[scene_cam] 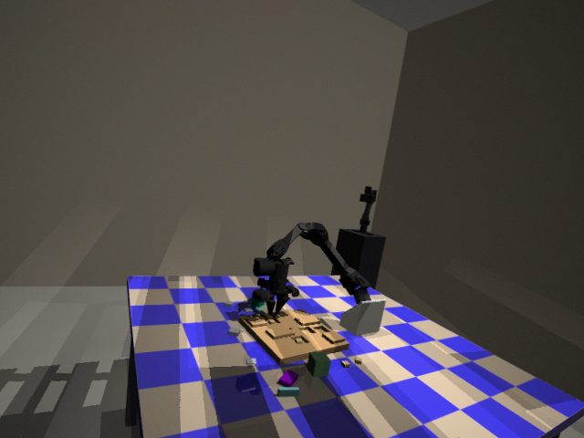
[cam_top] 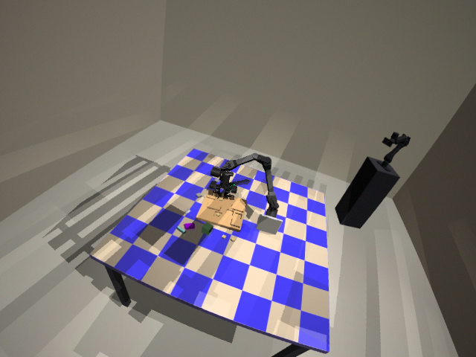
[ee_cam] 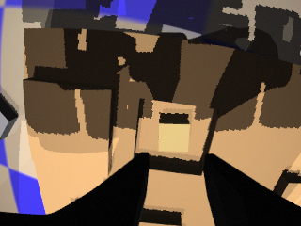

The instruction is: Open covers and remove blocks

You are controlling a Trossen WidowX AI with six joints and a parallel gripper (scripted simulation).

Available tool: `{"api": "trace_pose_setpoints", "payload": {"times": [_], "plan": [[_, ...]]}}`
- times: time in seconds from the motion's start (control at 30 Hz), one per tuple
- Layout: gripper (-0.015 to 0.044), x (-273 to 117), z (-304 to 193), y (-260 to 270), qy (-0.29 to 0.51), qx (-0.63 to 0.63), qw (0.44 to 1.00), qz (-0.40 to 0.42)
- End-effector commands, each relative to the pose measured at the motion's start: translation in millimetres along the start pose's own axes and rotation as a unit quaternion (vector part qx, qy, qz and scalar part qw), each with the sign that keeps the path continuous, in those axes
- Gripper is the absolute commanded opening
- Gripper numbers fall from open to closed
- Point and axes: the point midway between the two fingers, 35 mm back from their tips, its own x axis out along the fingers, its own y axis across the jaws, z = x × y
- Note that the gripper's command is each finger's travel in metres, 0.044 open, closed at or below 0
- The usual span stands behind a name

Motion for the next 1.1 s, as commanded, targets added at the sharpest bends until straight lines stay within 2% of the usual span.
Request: {"api": "trace_pose_setpoints", "payload": {"times": [0.0, 1.07], "plan": [[0.0144, 0.6, -0.4, 0.2, -0.001, -0.002, 1.0, 0.0], [0.0144, 21.2, -0.5, 0.4, -0.001, -0.002, 1.0, 0.0]]}}
